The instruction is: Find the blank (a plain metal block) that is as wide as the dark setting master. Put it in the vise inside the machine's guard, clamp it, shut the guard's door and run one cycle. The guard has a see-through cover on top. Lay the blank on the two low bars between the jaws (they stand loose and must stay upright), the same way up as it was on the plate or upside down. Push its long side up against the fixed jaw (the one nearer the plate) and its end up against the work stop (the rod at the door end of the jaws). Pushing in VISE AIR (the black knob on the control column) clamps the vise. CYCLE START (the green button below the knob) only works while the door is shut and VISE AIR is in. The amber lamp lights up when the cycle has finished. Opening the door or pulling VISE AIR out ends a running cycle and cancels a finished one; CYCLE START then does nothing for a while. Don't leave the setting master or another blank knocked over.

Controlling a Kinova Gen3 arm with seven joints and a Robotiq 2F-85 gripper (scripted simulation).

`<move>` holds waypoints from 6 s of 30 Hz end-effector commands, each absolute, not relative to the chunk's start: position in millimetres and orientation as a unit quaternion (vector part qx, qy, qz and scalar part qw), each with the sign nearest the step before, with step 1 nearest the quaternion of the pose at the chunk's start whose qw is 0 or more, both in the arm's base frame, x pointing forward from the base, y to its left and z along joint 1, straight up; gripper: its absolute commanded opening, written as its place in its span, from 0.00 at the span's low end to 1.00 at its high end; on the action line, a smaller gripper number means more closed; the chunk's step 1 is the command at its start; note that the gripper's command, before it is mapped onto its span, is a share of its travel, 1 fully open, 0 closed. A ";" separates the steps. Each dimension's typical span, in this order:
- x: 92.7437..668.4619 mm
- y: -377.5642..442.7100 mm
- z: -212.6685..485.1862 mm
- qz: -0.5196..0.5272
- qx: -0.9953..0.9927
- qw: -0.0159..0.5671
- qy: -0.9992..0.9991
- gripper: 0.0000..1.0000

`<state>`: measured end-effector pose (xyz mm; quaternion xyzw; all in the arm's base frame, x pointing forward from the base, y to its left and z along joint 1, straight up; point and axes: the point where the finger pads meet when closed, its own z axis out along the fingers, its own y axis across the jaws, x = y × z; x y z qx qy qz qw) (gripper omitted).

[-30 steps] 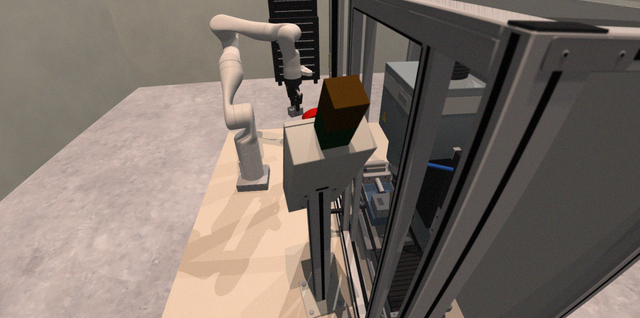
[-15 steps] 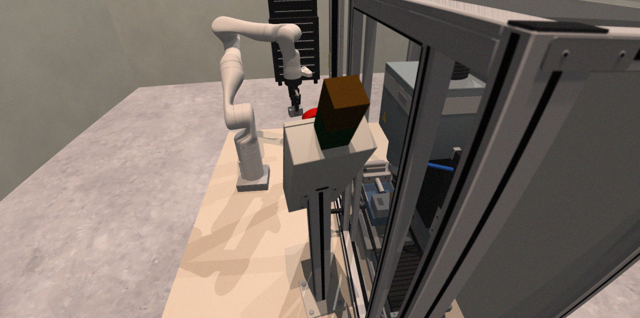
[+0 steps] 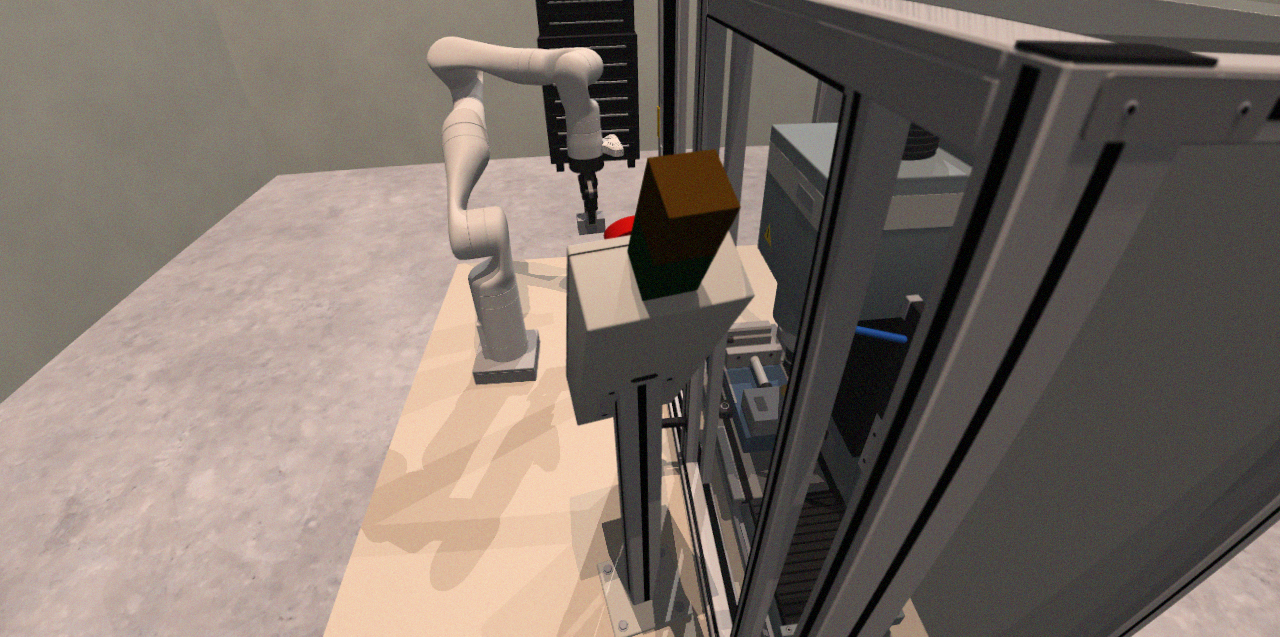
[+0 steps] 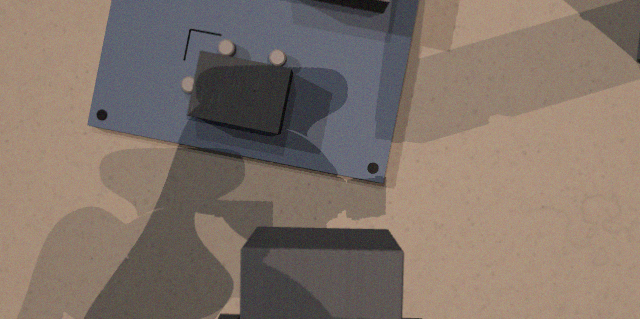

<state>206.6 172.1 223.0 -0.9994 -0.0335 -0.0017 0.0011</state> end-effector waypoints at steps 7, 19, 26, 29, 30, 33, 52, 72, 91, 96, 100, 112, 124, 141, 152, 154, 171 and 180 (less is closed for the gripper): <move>207.3 173.7 223.7 -0.001 -1.000 0.002 0.019 0.10; 205.2 135.5 239.5 -0.001 -1.000 0.002 0.018 0.10; 204.9 126.4 243.5 -0.001 -1.000 0.002 0.019 0.10; 204.9 126.4 243.5 -0.001 -1.000 0.002 0.019 0.10; 204.9 126.4 243.5 -0.001 -1.000 0.002 0.019 0.10; 203.4 120.9 246.8 0.001 -1.000 0.003 0.021 0.10; 199.2 60.9 273.4 0.001 -1.000 0.003 0.021 0.10; 195.8 1.2 300.0 -0.001 -1.000 0.002 0.019 0.10; 193.7 -40.0 318.6 -0.001 -1.000 0.002 0.019 0.10; 193.7 -40.0 318.6 -0.001 -1.000 0.002 0.019 0.10; 193.7 -40.0 318.6 -0.001 -1.000 0.002 0.019 0.10; 192.5 -81.1 337.2 -0.001 -1.000 0.002 0.019 0.10; 192.4 -122.8 355.7 -0.001 -1.000 0.002 0.019 0.10; 193.3 -167.6 374.8 -0.001 -1.000 0.002 0.019 0.10; 195.0 -169.5 375.3 -0.003 -1.000 -0.001 0.015 0.10; 194.1 -174.3 377.5 -0.002 -1.000 0.000 0.017 0.10; 195.0 -178.9 349.0 -0.002 -1.000 0.001 0.017 0.10; 194.8 -178.8 329.0 -0.001 -1.000 0.001 0.019 0.10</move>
